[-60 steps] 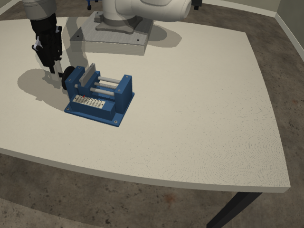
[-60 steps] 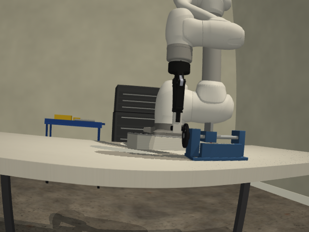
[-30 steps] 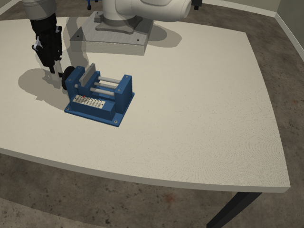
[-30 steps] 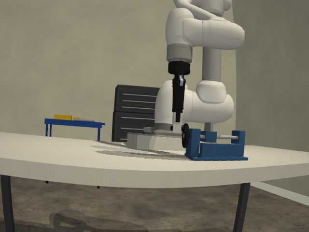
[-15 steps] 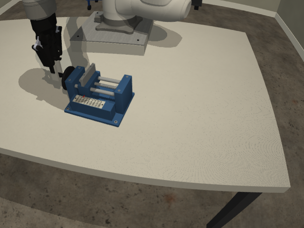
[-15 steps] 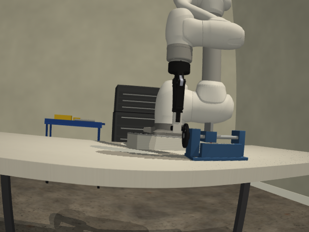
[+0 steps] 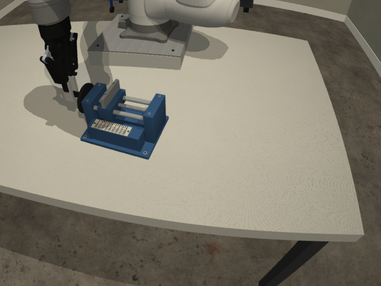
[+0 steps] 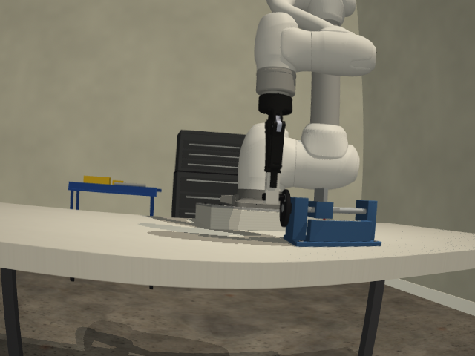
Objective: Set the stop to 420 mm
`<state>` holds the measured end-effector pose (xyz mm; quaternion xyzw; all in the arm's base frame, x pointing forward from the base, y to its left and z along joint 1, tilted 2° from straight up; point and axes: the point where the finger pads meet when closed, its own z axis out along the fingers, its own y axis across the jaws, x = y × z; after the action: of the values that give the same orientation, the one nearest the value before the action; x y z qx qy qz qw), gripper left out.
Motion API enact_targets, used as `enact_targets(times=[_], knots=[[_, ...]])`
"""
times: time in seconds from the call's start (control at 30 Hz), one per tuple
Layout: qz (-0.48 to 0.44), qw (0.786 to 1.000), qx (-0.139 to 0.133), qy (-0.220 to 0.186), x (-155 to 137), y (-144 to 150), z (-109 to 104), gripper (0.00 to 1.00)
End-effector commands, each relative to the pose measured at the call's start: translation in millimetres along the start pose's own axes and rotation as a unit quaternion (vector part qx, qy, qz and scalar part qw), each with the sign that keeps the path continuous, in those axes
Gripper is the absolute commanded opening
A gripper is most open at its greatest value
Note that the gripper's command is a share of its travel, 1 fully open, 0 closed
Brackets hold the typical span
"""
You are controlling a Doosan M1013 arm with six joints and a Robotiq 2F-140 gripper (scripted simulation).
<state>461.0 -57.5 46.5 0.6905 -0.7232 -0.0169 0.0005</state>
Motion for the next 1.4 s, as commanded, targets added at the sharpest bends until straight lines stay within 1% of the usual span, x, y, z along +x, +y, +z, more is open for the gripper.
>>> enact_targets(times=[0.0, 1.37], knots=[[0.000, 1.000, -0.001, -0.001, 0.7, 1.1, 2.5, 0.04], [0.000, 1.000, -0.001, -0.001, 0.7, 5.9, 0.0, 0.04]])
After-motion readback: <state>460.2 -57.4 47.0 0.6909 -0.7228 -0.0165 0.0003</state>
